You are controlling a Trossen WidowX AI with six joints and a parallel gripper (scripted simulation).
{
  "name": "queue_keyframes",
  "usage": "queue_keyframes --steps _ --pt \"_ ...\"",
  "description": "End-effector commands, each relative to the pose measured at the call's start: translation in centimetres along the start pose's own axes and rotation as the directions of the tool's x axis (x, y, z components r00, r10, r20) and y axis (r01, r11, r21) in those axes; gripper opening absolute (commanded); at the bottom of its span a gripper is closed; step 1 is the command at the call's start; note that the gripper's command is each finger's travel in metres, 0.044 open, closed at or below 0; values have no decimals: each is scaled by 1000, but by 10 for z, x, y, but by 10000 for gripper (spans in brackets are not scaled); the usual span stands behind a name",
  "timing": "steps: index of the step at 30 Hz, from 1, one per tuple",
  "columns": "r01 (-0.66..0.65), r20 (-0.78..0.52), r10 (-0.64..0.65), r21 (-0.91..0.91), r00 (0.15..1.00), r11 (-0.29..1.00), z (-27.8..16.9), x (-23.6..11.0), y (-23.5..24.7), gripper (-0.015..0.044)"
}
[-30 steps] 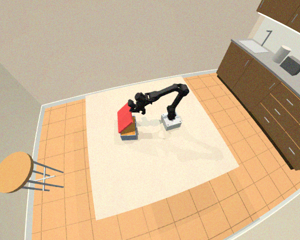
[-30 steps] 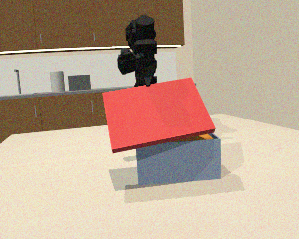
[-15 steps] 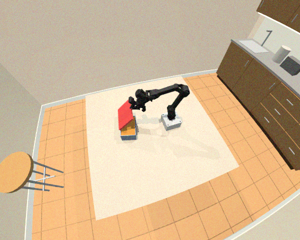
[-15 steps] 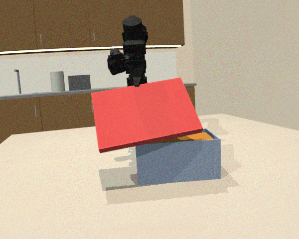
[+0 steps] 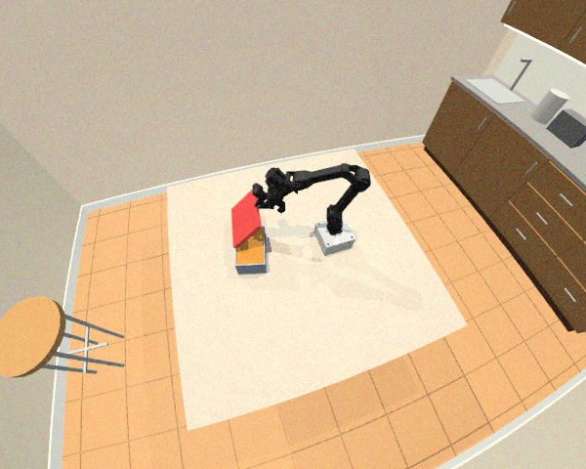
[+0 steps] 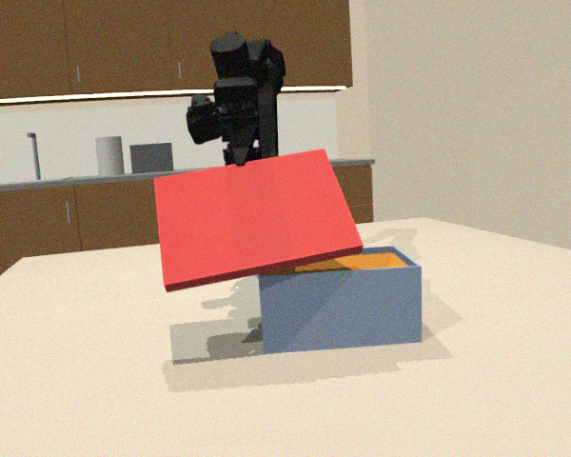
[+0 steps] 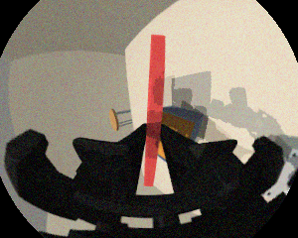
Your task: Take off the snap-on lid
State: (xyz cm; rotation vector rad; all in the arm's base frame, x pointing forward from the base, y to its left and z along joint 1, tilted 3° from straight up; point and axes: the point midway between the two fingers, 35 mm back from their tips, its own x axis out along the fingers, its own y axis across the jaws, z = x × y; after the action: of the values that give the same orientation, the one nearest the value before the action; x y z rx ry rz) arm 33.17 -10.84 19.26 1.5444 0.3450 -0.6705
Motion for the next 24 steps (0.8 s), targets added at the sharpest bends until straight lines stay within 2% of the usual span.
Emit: queue_keyframes --steps 1,24 --pt "-11 -3 11 -6 1000 1000 8 -3 2 0" --pt "-10 -1 10 -9 1000 1000 54 -7 -1 0"
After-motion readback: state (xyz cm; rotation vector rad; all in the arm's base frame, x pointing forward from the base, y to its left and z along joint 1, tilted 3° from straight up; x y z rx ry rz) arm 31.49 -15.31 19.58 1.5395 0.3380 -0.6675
